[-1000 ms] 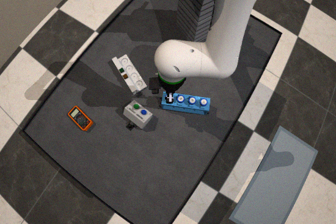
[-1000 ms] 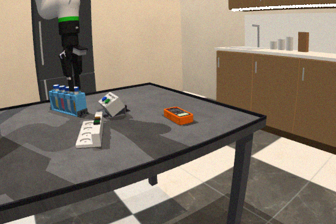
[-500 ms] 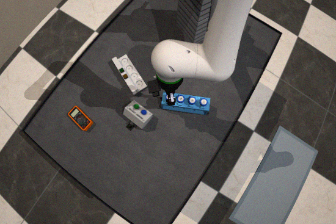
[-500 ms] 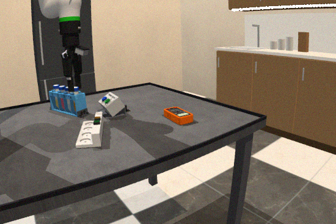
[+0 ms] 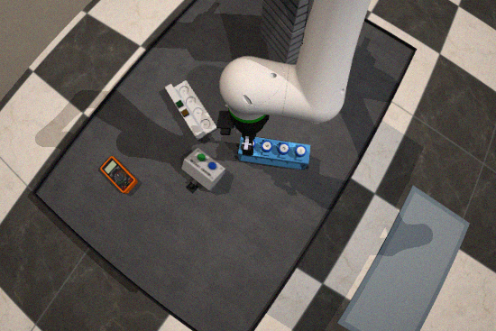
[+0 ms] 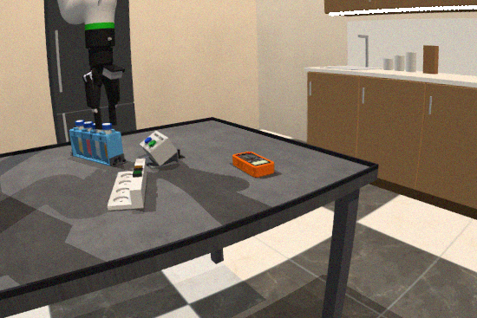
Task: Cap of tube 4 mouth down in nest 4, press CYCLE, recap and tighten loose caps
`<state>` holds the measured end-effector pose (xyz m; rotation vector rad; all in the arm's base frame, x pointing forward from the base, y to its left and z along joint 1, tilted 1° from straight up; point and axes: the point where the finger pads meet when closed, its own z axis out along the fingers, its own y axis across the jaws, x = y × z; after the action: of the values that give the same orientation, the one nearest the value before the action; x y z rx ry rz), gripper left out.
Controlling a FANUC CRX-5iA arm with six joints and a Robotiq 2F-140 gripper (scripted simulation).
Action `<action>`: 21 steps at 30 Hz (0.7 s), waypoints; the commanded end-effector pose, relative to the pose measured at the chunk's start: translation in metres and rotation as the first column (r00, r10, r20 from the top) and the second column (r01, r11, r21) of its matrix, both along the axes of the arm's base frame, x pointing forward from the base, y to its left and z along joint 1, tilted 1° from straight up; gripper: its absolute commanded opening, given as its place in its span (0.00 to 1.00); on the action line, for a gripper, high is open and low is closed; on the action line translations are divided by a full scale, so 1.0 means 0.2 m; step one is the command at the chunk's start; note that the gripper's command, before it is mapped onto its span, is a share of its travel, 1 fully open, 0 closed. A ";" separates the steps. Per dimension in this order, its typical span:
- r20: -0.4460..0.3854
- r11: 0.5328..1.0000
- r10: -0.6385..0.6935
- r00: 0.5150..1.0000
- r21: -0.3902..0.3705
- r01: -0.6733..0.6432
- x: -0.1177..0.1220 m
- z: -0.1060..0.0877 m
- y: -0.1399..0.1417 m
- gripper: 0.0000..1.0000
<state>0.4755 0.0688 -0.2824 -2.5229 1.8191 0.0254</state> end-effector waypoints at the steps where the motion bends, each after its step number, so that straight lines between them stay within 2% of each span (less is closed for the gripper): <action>1: 0.005 1.000 0.009 1.000 -0.020 -0.009 0.01 0.01 0.00 0.41; 8: 0.005 1.000 0.009 1.000 -0.020 -0.009 0.01 0.02 0.00 0.41; 9: 0.005 1.000 0.009 1.000 -0.020 -0.009 0.01 0.02 0.00 0.30; 21: 0.005 1.000 0.009 1.000 -0.020 -0.009 0.01 0.02 0.00 0.30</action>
<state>0.4759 0.0679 -0.2782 -2.5432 1.8166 0.0030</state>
